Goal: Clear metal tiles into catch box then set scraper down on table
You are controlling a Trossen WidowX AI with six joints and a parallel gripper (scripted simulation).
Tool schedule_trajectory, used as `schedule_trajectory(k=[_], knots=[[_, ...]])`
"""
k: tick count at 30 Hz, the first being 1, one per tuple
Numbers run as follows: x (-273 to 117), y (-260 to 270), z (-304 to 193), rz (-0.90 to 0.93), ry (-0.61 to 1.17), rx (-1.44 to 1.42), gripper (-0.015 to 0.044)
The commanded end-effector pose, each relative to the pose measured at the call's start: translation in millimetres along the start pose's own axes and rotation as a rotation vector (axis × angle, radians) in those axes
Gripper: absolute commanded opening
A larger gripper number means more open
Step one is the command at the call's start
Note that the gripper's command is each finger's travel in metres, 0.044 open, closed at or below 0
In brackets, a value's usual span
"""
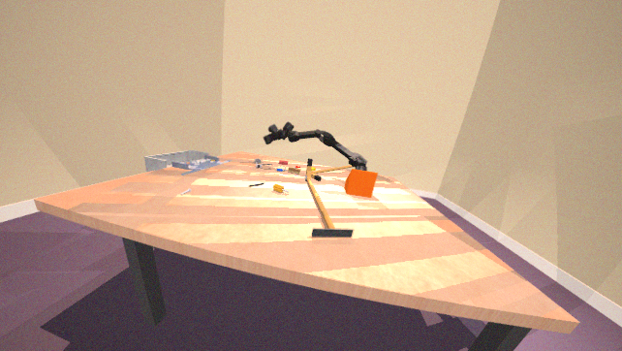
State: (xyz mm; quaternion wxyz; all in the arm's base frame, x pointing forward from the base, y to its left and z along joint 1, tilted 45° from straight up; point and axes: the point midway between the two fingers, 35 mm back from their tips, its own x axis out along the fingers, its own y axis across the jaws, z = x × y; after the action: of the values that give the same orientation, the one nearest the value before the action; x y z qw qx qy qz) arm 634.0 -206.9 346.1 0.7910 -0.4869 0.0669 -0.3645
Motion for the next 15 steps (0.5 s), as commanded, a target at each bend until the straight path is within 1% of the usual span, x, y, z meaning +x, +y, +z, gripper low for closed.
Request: schedule_trajectory(k=[1,15], knots=[[-3,18,6,0.029,-0.012,0.037,0.0000],[-17,73,23,0.120,-0.033,0.149,0.0000]])
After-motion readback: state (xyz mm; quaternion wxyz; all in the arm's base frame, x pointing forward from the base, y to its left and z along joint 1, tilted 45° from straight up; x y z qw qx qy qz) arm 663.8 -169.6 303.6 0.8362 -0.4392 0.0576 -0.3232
